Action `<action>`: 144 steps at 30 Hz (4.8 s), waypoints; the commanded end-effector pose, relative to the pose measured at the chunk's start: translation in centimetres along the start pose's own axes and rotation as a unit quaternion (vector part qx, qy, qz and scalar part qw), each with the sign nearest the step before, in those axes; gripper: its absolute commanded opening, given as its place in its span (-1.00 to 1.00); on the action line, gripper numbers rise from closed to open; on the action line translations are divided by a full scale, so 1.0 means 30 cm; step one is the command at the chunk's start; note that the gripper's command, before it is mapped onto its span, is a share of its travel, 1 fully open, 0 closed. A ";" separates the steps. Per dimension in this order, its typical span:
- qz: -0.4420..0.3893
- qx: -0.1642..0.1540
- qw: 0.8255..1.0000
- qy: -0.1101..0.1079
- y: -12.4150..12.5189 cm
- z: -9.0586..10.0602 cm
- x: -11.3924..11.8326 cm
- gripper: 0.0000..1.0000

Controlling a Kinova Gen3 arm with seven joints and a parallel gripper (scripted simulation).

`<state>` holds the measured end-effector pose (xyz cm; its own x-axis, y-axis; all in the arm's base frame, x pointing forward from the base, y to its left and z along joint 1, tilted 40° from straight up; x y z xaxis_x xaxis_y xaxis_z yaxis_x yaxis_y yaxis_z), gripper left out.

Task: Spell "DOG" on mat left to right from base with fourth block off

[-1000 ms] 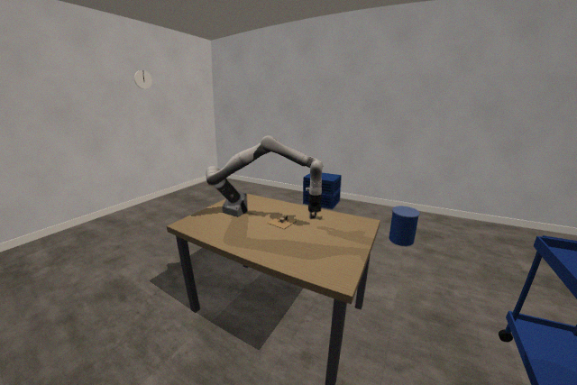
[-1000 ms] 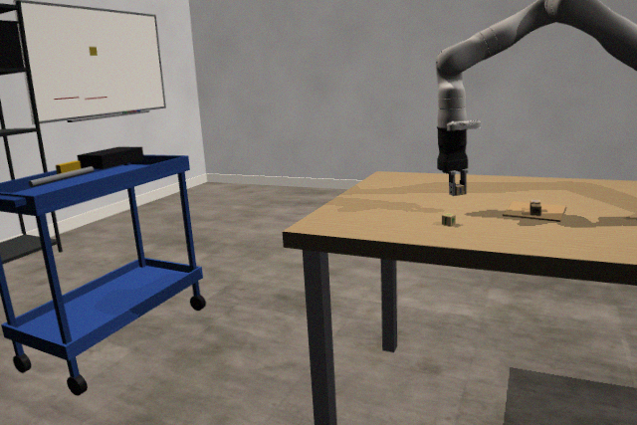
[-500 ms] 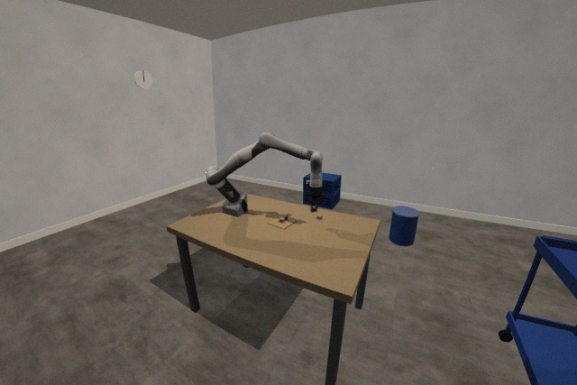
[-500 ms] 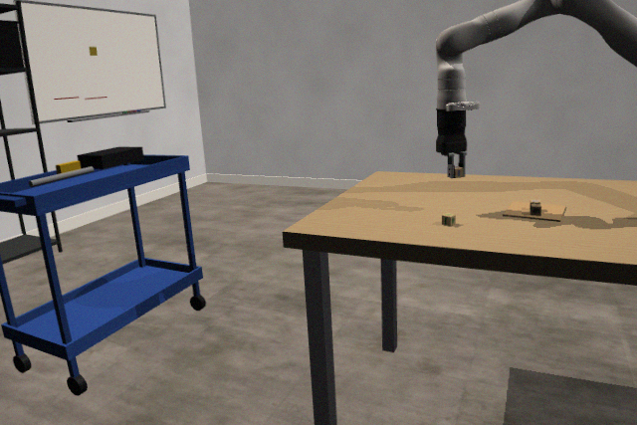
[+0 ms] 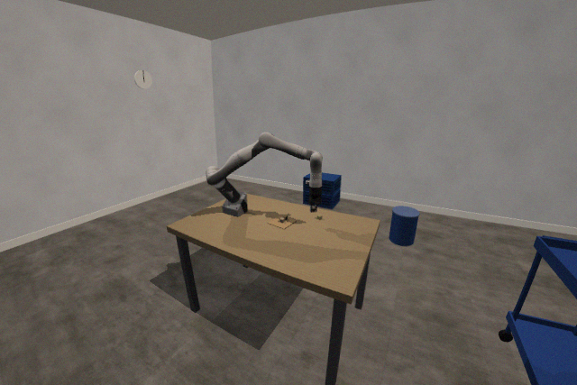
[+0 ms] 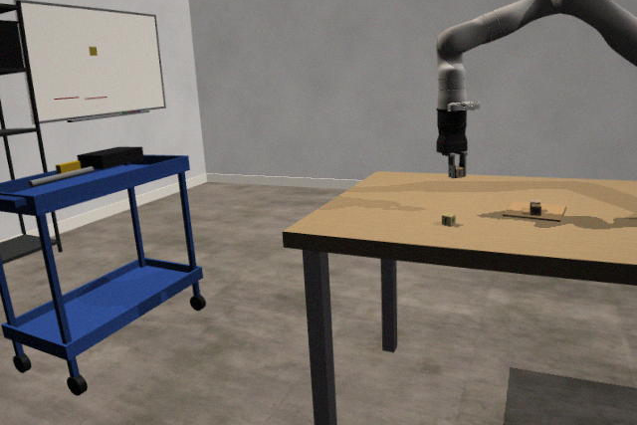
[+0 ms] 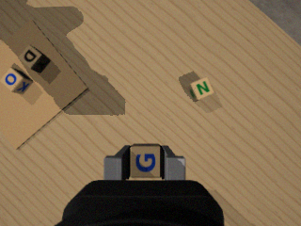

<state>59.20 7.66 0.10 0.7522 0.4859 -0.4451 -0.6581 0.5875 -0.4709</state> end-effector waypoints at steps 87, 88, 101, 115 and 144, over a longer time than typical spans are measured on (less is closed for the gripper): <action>0.938 -0.001 0.348 -0.001 0.208 0.019 -0.698 -0.01; 0.939 -0.002 0.344 -0.001 0.209 0.019 -0.699 -0.01; 0.942 -0.003 0.335 -0.001 0.212 0.020 -0.702 -0.01; 0.942 -0.002 0.335 -0.001 0.212 0.002 -0.702 -0.01; 0.942 -0.002 0.335 -0.001 0.211 -0.297 -0.703 -0.01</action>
<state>39.10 -4.28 0.05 -0.9992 -0.0111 0.0381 0.0329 -0.7675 0.6402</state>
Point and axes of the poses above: the point where the finger pads meet when closed, its own z axis back along the fingers, its own x axis across the jaws, y = z × x, the point moved 6 cm from there along z, back along the fingers, and after that the axes turned 1 degree about z, right-handed, at the moved point
